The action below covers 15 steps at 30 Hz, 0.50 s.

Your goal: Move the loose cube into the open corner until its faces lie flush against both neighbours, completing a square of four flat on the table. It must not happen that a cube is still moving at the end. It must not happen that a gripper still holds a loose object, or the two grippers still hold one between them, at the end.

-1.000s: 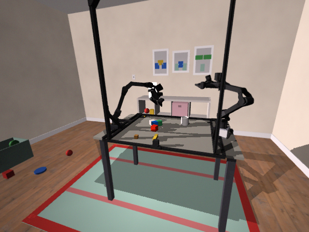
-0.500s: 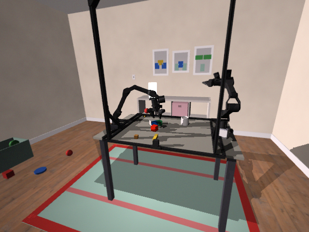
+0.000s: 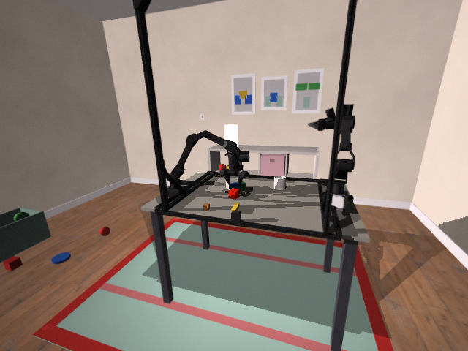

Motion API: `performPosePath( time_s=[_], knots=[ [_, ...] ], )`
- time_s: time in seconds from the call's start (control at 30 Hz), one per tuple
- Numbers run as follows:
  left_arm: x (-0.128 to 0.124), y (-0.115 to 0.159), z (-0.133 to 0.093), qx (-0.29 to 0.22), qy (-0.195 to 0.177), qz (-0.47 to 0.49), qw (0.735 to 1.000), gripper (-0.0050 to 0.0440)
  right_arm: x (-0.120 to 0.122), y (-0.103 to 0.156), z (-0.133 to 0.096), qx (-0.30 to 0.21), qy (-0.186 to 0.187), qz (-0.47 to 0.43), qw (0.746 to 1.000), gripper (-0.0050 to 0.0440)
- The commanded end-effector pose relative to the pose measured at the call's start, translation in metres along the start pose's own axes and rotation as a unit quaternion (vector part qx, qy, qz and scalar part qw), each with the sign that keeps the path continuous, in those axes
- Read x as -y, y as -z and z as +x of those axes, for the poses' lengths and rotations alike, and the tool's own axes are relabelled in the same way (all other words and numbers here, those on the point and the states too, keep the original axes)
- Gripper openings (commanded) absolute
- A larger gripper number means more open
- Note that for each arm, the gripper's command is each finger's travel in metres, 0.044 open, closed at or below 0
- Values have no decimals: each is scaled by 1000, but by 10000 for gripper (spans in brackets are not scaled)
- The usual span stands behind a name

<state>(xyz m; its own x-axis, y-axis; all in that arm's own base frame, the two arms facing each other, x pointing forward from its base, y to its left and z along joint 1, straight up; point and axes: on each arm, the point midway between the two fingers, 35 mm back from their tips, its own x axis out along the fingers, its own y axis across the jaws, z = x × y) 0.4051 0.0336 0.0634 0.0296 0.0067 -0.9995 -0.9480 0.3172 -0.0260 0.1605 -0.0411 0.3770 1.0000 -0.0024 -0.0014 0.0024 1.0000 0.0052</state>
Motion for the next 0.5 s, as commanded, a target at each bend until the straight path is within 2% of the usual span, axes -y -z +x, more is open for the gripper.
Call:
performPosePath(
  time_s=[0.0, 0.47],
  knots=[
    [-3, 4, 9, -8, -12, -3, 1000, 377, -3, -3, -1, 1, -1, -2, 1000, 400],
    [-2, 4, 16, -8, -12, -3, 1000, 377, -3, -3, -1, 1, -1, -2, 1000, 400]
  ],
)
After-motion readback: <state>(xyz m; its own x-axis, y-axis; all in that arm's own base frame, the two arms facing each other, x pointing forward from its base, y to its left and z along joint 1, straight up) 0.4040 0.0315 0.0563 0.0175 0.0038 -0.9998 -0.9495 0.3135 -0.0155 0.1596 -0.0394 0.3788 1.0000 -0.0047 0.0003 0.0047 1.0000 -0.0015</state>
